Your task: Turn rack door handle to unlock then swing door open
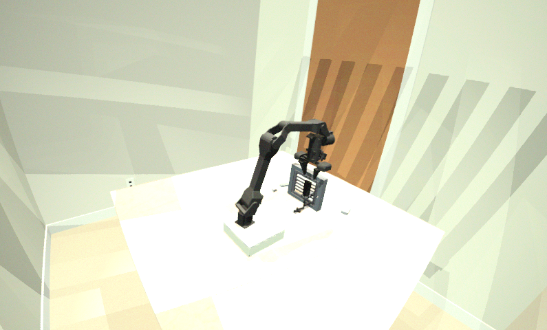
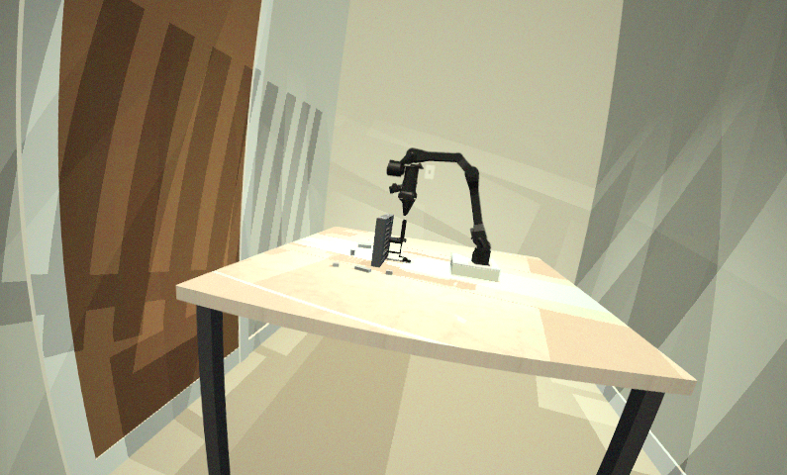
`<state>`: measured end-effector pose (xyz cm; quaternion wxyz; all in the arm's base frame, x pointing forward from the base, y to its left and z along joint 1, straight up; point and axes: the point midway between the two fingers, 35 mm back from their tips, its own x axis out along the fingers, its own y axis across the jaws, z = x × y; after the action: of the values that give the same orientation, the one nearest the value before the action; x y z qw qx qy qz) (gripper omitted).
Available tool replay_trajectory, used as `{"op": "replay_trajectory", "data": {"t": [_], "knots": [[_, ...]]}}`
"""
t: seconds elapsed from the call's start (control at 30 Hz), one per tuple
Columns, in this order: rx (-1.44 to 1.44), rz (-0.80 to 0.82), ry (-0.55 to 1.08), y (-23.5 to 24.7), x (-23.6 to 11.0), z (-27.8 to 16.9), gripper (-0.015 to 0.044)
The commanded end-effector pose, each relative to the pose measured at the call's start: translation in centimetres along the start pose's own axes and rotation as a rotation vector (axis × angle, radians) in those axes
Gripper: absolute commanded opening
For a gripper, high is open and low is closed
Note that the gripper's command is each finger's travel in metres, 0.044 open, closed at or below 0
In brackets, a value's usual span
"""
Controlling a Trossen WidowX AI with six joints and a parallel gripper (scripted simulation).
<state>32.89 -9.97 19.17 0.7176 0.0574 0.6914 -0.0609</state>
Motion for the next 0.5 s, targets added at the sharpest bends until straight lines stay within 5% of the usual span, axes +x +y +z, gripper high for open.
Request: {"op": "replay_trajectory", "data": {"t": [0.0,0.47], "knots": [[-0.005,0.005,0.008,0.0,0.6,0.1,0.0282],[-0.005,0.005,0.008,0.0,2.9,0.2,0.0282]]}}
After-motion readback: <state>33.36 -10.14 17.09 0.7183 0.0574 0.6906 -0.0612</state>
